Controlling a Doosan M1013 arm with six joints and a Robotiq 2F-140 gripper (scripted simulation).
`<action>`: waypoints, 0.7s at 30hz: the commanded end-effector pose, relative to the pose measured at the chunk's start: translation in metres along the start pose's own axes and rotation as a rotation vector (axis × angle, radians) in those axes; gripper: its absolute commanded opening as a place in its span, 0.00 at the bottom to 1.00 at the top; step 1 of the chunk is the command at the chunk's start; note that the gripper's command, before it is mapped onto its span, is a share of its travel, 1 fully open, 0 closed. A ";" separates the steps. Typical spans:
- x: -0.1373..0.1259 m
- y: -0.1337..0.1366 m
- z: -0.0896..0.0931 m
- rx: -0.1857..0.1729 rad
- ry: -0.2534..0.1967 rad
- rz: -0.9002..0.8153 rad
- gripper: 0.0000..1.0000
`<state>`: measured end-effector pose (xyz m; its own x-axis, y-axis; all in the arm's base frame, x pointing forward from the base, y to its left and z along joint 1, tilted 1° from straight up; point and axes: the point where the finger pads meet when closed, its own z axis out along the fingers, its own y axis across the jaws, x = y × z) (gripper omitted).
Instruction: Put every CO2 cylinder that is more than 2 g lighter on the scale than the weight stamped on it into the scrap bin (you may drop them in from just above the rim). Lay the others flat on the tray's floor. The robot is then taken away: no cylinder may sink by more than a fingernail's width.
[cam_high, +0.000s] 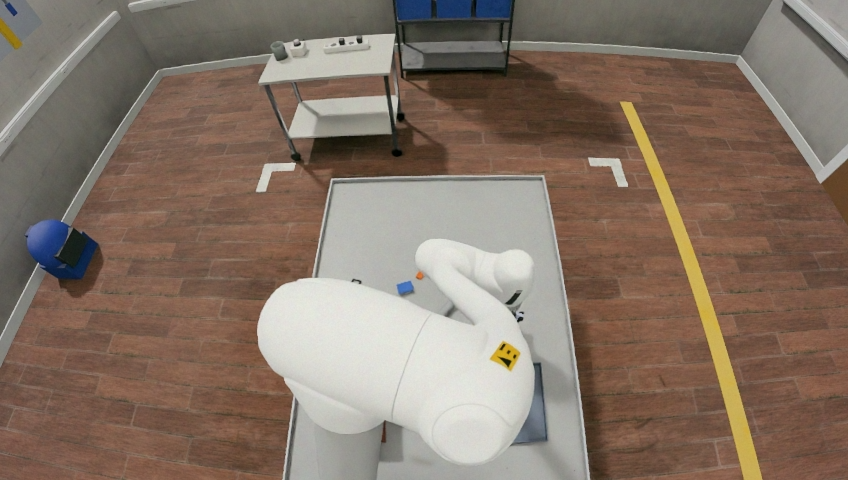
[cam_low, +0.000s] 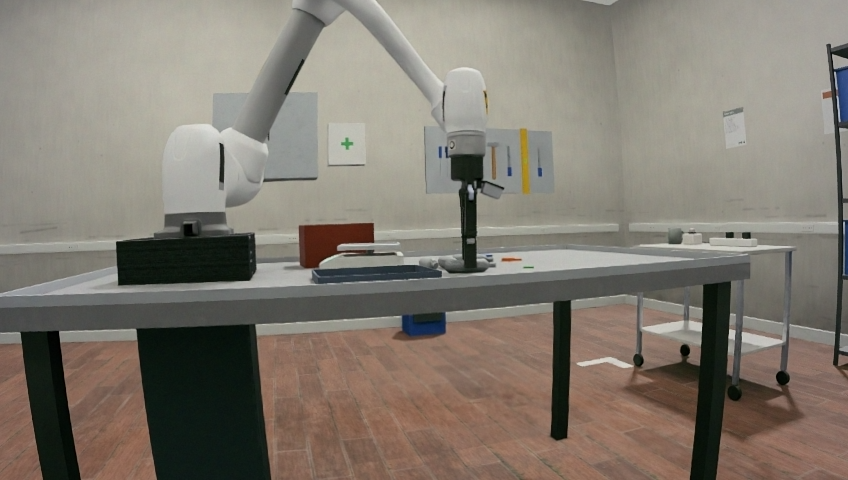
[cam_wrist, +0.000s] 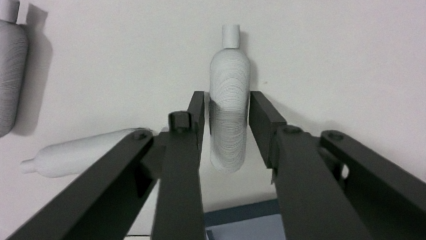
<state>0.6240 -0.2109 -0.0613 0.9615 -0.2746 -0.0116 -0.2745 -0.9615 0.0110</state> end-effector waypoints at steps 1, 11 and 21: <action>0.001 0.002 0.005 -0.002 0.005 0.002 0.31; 0.001 0.002 0.009 -0.002 0.006 0.002 0.31; 0.002 0.002 0.009 -0.003 0.007 0.002 0.31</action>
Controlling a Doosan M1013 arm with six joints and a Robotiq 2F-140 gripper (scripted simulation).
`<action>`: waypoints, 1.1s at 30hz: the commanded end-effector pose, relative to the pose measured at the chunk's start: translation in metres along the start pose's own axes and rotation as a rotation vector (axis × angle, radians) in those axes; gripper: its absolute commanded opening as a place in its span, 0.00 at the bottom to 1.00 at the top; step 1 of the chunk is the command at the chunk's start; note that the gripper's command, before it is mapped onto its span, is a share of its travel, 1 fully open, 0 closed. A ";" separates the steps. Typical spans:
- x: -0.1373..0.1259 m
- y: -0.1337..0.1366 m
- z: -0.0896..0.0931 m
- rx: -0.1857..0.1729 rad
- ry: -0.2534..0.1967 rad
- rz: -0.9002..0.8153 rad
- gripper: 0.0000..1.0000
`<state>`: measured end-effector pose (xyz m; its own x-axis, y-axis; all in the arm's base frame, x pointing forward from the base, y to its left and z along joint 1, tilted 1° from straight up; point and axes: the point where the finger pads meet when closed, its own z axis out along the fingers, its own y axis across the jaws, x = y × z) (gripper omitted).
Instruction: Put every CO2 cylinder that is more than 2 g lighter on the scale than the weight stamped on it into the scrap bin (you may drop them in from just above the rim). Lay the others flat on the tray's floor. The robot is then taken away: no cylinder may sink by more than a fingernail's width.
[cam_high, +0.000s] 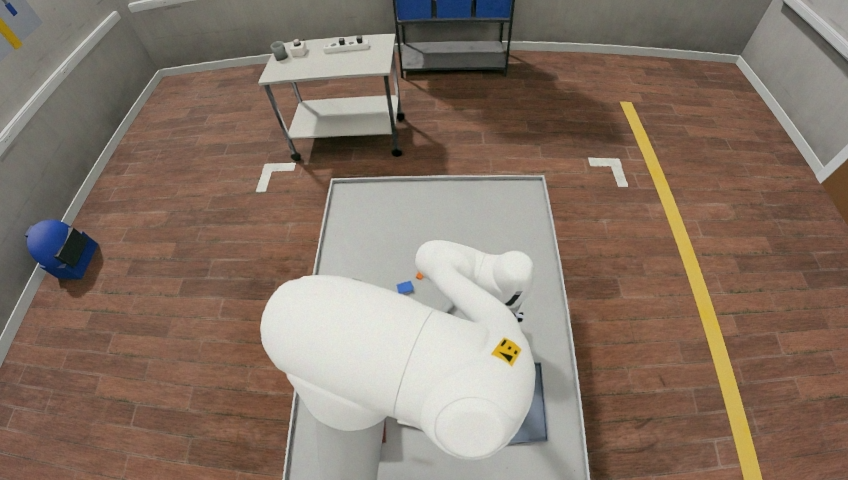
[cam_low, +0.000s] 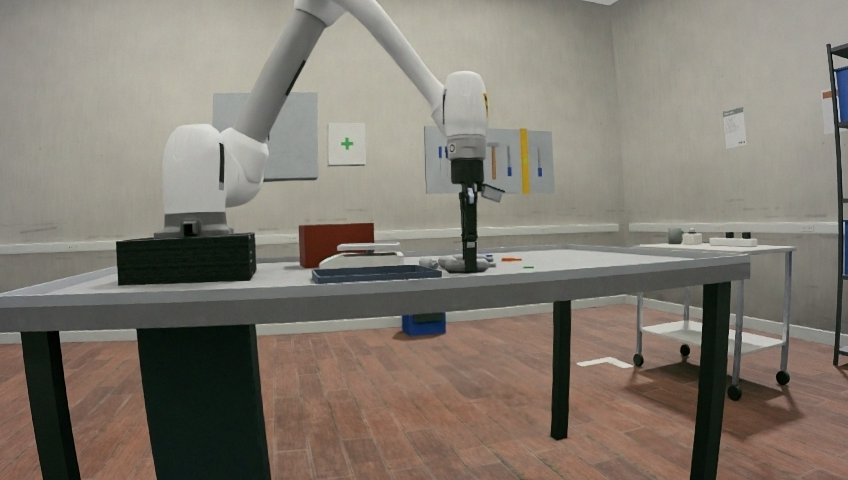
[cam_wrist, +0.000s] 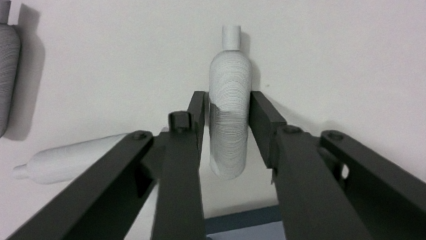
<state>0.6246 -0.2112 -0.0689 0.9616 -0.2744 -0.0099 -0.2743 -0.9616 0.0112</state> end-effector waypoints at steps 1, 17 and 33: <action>0.001 0.002 0.002 -0.002 0.005 0.002 0.31; 0.002 0.002 -0.001 -0.002 0.007 0.002 0.10; 0.002 0.000 -0.101 0.001 0.006 0.000 0.10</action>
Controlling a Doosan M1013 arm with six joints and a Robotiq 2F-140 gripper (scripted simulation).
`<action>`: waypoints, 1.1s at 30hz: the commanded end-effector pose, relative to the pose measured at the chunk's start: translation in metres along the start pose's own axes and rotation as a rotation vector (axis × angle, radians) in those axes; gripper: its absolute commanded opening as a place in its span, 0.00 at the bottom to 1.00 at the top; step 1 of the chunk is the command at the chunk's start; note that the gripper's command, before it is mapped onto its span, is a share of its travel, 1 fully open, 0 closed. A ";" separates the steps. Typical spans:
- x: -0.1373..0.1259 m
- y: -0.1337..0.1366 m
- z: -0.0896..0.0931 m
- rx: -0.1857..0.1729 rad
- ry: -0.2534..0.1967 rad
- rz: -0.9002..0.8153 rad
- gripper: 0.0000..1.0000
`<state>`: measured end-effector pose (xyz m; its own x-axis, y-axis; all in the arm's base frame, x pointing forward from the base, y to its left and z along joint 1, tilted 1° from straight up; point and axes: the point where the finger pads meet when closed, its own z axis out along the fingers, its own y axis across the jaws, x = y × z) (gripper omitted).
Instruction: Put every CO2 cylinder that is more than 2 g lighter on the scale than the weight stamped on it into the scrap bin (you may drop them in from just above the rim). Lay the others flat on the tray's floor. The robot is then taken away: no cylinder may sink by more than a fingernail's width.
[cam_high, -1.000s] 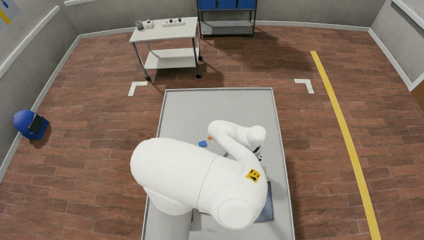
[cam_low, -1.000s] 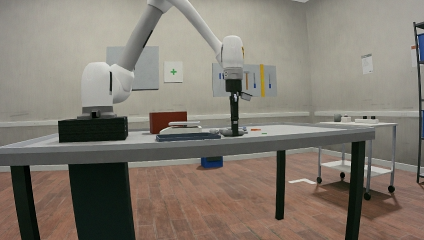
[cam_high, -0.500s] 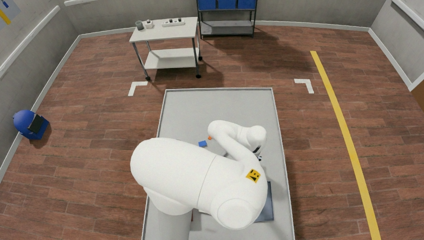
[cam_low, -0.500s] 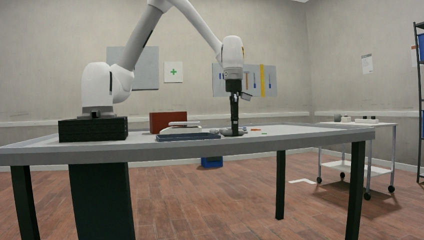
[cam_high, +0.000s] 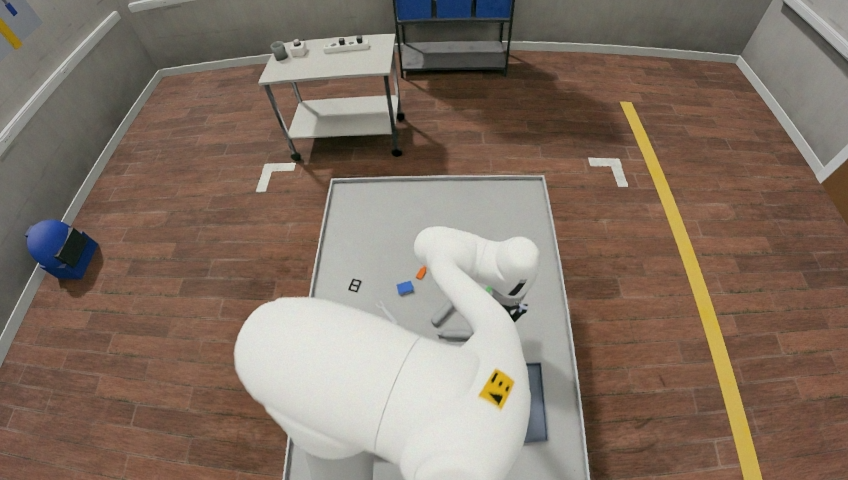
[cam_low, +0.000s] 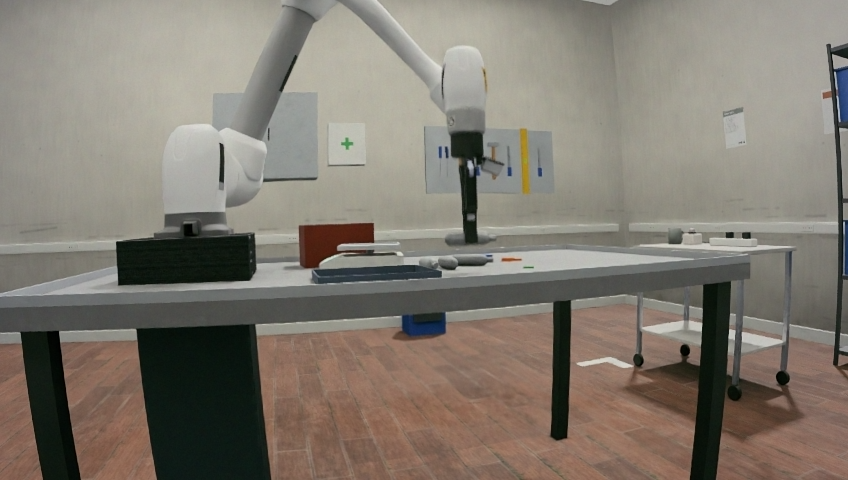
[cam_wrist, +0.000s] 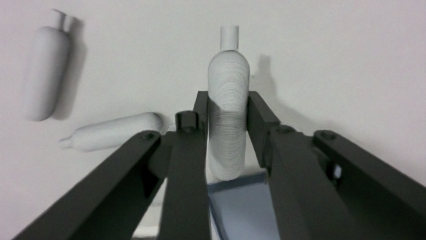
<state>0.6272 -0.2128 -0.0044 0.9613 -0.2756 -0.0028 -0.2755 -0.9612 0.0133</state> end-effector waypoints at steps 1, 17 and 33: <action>0.000 -0.002 -0.047 0.003 -0.001 -0.001 0.10; -0.001 -0.002 -0.108 0.003 -0.003 -0.003 0.10; -0.072 -0.061 -0.112 0.004 -0.001 -0.459 0.10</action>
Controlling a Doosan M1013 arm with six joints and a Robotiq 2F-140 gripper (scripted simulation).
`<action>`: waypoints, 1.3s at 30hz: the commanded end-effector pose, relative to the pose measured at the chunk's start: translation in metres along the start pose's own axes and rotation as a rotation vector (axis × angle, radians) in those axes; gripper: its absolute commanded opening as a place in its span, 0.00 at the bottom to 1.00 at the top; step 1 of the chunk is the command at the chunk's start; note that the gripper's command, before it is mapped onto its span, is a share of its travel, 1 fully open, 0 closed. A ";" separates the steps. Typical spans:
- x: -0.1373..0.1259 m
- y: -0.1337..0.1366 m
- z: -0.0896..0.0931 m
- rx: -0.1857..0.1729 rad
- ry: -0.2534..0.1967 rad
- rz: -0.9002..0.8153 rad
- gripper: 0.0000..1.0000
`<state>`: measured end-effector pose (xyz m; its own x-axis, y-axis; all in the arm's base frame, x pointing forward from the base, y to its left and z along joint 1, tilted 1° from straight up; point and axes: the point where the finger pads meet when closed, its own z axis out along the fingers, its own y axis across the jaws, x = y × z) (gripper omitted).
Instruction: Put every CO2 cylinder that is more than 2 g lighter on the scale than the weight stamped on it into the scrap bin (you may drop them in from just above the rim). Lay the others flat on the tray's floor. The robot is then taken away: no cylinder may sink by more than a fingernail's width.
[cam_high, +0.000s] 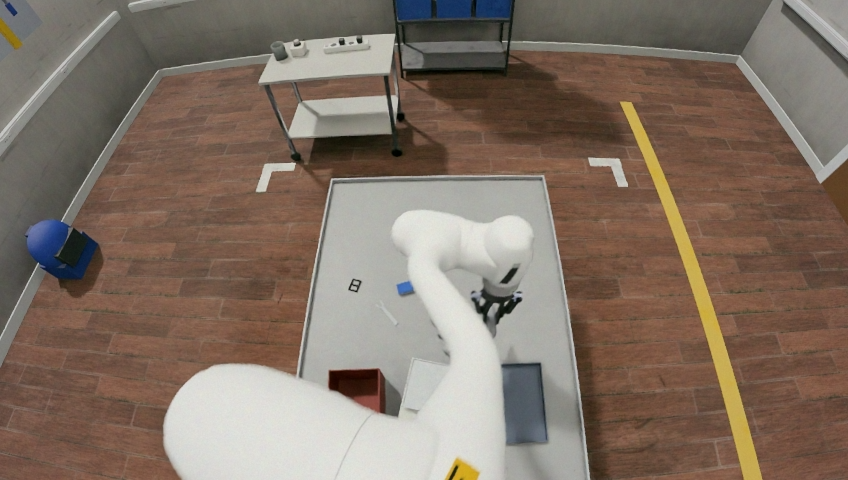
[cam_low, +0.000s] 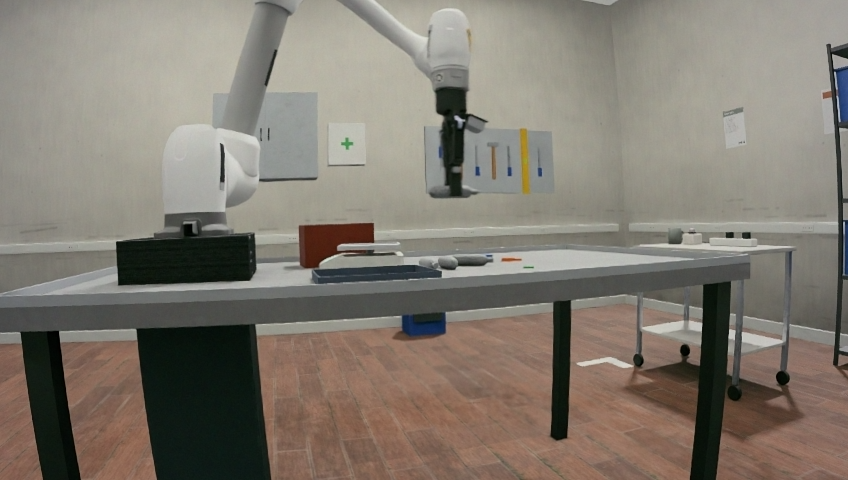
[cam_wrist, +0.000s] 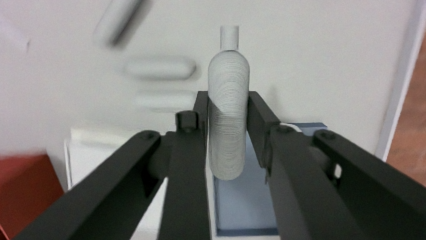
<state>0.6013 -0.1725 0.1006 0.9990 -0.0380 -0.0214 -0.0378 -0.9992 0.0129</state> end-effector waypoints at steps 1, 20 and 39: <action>-0.041 -0.053 -0.007 0.002 0.013 -0.279 0.10; -0.171 -0.154 0.003 -0.008 0.009 -1.336 0.10; -0.171 -0.154 0.043 -0.003 0.011 -1.390 0.10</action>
<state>0.4328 -0.0123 0.0691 0.2195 0.9755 -0.0136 0.9754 -0.2197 -0.0152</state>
